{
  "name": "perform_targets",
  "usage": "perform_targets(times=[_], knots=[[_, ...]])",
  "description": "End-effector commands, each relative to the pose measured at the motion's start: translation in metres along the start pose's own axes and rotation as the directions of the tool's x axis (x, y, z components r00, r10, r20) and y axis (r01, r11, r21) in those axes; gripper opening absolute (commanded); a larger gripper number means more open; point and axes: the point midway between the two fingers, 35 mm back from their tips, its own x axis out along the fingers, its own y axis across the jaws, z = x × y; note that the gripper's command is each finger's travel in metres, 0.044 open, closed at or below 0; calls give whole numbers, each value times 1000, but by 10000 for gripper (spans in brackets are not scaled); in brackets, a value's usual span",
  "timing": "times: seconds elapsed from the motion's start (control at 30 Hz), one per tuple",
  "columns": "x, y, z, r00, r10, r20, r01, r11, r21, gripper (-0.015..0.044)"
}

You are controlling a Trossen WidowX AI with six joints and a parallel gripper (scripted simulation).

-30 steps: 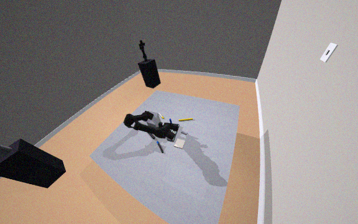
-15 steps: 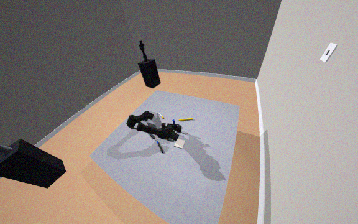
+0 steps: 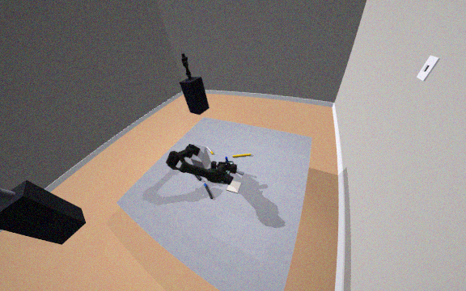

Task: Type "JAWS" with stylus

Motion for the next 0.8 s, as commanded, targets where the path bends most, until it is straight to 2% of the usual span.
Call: perform_targets(times=[0.0,0.77], knots=[[3,0,3,1000,-7,1,7,1000,-1,81],[6,1,9,1000,-7,1,7,1000,-1,81]])
